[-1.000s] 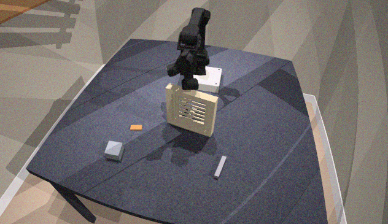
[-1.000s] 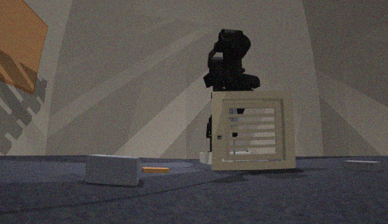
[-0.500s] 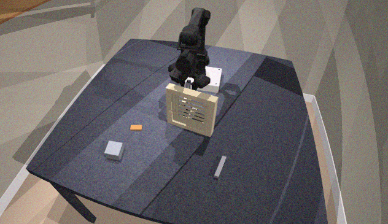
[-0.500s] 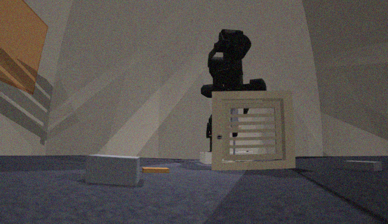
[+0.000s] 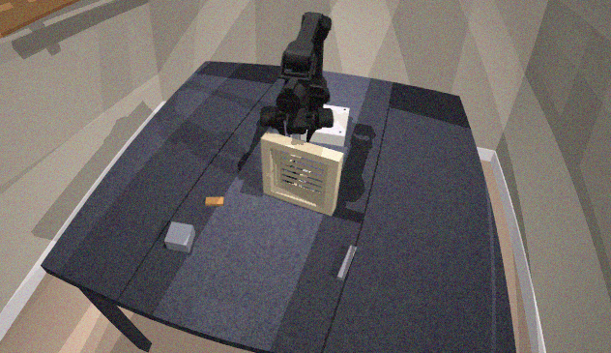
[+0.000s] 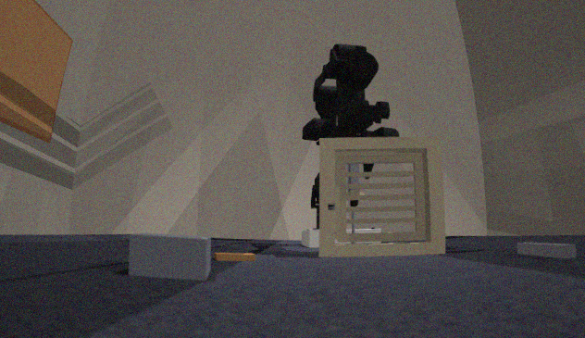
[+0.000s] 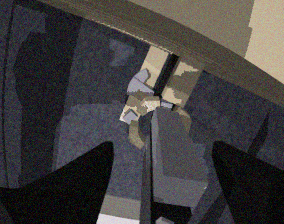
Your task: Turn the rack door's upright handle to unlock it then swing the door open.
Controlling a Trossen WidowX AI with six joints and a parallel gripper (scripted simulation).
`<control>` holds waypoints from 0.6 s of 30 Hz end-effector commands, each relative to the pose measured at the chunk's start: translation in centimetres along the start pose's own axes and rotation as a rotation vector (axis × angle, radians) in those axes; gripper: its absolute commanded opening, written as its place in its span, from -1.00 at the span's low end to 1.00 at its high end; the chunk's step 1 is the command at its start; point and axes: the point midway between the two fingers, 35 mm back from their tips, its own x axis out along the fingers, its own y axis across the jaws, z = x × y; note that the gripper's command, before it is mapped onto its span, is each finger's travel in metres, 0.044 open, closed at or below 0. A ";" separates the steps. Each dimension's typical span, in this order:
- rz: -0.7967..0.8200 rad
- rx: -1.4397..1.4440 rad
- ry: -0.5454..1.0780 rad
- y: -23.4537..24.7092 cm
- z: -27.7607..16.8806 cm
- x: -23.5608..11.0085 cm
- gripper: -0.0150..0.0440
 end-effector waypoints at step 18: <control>0.008 -1.054 0.001 0.1 -0.1 0.1 0.48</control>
